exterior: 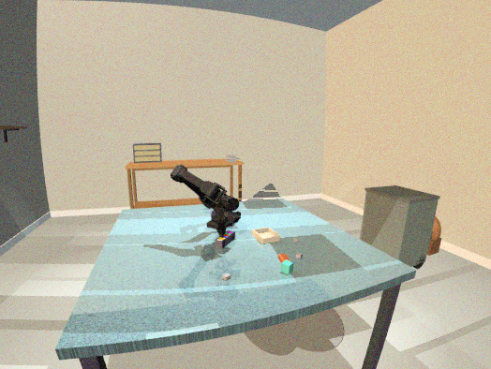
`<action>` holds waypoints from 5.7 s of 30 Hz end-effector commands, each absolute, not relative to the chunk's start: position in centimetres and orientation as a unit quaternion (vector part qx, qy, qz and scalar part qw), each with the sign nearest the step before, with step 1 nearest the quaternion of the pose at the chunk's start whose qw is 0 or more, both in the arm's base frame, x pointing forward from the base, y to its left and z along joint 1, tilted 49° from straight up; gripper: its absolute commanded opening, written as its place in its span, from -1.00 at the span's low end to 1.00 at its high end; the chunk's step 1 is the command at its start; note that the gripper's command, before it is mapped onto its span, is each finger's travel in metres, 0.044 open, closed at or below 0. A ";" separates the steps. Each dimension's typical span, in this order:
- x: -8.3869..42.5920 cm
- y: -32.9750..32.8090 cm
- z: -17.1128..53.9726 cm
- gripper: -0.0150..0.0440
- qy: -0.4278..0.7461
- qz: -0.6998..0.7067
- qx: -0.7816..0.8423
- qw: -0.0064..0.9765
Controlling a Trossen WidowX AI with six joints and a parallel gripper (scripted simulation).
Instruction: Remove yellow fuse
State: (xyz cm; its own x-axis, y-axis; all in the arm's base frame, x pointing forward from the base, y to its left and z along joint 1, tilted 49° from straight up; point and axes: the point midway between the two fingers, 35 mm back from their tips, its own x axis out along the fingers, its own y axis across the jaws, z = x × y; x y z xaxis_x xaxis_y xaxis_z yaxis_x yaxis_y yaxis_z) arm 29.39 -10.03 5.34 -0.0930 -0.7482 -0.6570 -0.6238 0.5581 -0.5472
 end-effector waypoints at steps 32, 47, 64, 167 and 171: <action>29.2 -11.0 4.5 -0.44 0.737 -0.064 -0.466 0.486; 29.3 -10.7 4.8 -0.49 0.737 -0.064 -0.466 0.485; 29.4 -10.0 5.3 -0.49 0.737 -0.063 -0.466 0.485; 32.3 7.3 -6.5 -0.49 0.736 -0.053 -0.464 0.490; 31.7 8.7 -8.5 -0.49 0.737 -0.056 -0.464 0.488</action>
